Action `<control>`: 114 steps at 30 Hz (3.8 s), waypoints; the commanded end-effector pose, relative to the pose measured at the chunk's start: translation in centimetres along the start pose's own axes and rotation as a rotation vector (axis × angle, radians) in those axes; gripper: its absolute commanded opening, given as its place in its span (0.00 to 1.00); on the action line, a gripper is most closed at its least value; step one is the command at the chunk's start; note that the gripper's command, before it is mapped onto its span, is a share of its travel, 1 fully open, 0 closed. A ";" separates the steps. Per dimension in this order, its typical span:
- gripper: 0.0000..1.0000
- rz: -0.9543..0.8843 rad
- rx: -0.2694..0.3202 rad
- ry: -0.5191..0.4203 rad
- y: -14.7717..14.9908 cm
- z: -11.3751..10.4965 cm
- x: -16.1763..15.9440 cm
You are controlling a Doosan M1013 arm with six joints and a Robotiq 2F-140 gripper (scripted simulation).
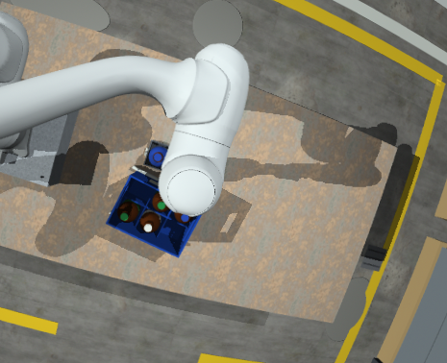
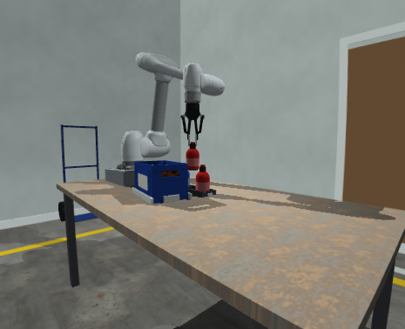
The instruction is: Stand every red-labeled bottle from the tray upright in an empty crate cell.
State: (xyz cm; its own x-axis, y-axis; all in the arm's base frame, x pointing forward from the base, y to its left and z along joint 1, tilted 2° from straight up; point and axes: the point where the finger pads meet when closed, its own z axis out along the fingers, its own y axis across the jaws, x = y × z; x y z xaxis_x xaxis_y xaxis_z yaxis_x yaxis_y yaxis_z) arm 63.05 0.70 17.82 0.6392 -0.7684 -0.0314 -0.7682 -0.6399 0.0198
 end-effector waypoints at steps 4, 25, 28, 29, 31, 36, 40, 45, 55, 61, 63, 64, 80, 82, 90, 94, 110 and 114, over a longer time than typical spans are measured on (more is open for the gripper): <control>0.00 0.000 0.000 0.000 0.0 -0.2 0.0; 0.00 0.000 0.000 0.000 0.0 -2.1 0.0; 0.00 0.000 0.000 0.000 0.0 -2.5 0.0; 0.00 0.000 0.000 0.000 0.0 -2.6 0.0; 0.00 0.000 0.000 0.000 0.0 -2.8 0.0; 0.00 0.000 0.000 0.000 0.0 -3.1 0.0; 0.00 0.000 0.000 0.000 0.0 -3.5 0.0; 0.00 0.000 0.000 0.000 0.0 -3.7 0.0; 0.00 0.000 0.000 0.000 0.0 -3.9 0.0; 0.00 0.000 0.000 0.000 0.0 -3.9 0.0; 0.00 0.000 0.000 0.000 0.0 -3.9 0.0; 0.00 0.000 0.000 0.000 0.0 -3.9 0.0; 0.00 0.000 0.000 0.000 0.0 -3.9 0.0; 0.00 0.000 0.000 0.000 0.0 -3.9 0.0; 0.00 0.000 0.000 0.000 0.0 -3.9 0.0; 0.00 0.000 0.000 0.000 0.0 -3.9 0.0; 0.00 0.000 0.000 0.000 0.0 -5.0 0.0; 0.00 0.000 0.000 0.000 0.0 -5.5 0.0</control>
State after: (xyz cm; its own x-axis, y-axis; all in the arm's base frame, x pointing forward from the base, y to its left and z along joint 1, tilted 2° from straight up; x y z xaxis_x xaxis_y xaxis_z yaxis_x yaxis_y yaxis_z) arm 63.23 0.64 23.15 0.6392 -0.7684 -0.0314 -0.7682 -0.6399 0.0197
